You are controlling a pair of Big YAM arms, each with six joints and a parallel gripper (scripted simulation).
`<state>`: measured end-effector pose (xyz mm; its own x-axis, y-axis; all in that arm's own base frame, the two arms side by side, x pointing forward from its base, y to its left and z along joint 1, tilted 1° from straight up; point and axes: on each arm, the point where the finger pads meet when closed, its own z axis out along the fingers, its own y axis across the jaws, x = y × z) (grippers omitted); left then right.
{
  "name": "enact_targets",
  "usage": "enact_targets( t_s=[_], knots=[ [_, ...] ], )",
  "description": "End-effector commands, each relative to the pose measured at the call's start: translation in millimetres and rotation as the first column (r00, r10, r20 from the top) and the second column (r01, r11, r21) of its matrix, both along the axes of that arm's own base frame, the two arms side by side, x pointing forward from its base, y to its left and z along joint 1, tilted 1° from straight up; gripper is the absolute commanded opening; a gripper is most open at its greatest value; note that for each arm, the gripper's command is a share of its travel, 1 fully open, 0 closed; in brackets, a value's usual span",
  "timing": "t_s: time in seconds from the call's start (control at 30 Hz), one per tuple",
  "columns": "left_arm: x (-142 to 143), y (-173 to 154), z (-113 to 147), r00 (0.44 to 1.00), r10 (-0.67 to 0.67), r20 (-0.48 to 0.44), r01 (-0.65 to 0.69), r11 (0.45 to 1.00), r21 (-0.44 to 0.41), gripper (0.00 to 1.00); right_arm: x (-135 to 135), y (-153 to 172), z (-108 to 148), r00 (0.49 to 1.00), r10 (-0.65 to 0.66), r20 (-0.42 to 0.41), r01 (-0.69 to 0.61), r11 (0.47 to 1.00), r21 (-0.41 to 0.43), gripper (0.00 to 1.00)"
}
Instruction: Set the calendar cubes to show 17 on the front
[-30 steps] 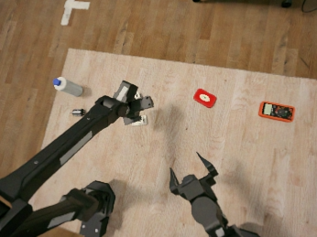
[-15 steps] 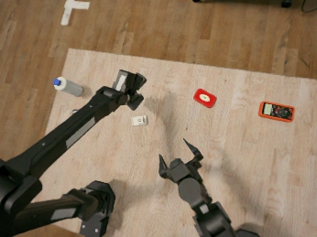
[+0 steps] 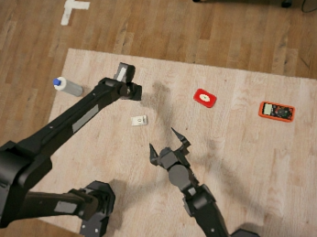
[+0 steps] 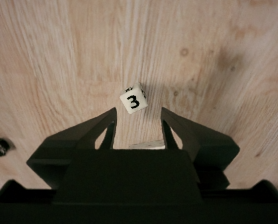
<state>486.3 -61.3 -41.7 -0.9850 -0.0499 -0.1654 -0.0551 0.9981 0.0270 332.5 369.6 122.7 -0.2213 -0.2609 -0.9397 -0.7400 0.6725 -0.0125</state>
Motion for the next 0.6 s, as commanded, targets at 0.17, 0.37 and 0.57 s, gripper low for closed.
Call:
enact_targets(
  t_s=[0.17, 0.37, 0.57],
  knots=[
    [12.8, 11.2, -10.8, 0.904, 0.416, -0.099, -0.421, 0.906, -0.048, 0.53, 14.9, 41.8, -6.5, 0.996, 0.035, 0.08, -0.041, 0.996, 0.074, 1.0],
    [9.1, 12.4, -15.5, 0.878, 0.459, -0.14, -0.468, 0.883, -0.043, 0.53, 15.6, 45.7, -14.4, 0.996, 0.038, 0.084, -0.045, 0.996, 0.08, 1.0],
    [10.9, 7.8, -8.2, 0.894, 0.428, -0.133, -0.438, 0.898, -0.051, 0.53, 13.2, 42.4, -13.8, 0.996, 0.038, 0.083, -0.044, 0.996, 0.079, 1.0]
  ],
)
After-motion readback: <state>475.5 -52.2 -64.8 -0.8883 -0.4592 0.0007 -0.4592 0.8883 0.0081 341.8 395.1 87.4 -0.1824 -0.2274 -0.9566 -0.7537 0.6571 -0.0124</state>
